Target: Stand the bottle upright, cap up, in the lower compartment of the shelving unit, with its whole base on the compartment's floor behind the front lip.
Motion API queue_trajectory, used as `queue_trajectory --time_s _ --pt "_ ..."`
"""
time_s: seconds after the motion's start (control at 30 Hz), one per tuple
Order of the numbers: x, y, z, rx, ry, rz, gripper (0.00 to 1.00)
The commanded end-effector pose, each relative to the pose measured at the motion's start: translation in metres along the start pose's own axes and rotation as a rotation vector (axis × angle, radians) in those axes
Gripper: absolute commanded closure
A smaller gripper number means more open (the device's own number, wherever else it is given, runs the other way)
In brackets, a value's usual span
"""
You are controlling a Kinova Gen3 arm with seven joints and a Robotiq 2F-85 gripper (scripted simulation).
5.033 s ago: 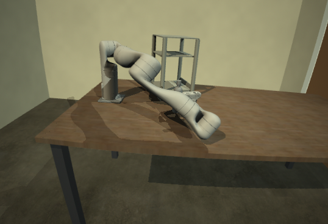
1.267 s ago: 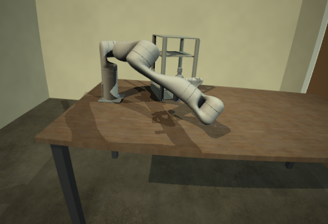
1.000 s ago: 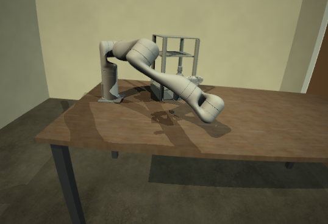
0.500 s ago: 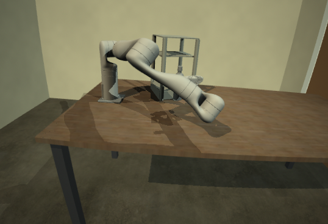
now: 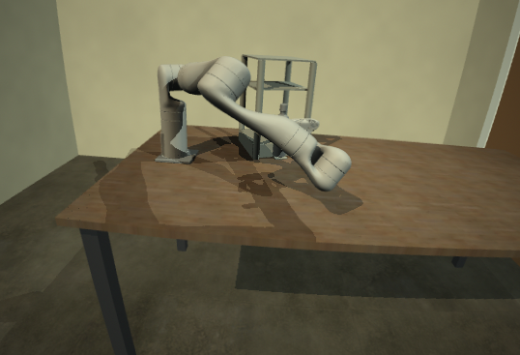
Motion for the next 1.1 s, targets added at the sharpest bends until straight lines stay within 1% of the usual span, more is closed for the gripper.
queue_trajectory --time_s 0.0,0.37,0.43,0.7,1.07 --pt "0.007 -0.001 -0.004 -0.01 -0.001 0.004 1.0" --pt "0.04 -0.001 -0.004 -0.01 -0.001 0.004 1.0" --pt "0.04 -0.001 -0.004 -0.01 -0.001 0.004 1.0" --pt "0.053 -0.001 -0.003 -0.009 -0.001 0.004 1.0" --pt "0.055 -0.001 -0.003 -0.009 -0.001 0.004 1.0"
Point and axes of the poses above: the point where the finger pads meet when closed, its own x axis out along the fingers, its own y axis across the jaws, z = x × y, the point moved 8 cm from there along -x, back along the fingers, and after that the axes turned 6 degrees about x, right-handed, at the moved point
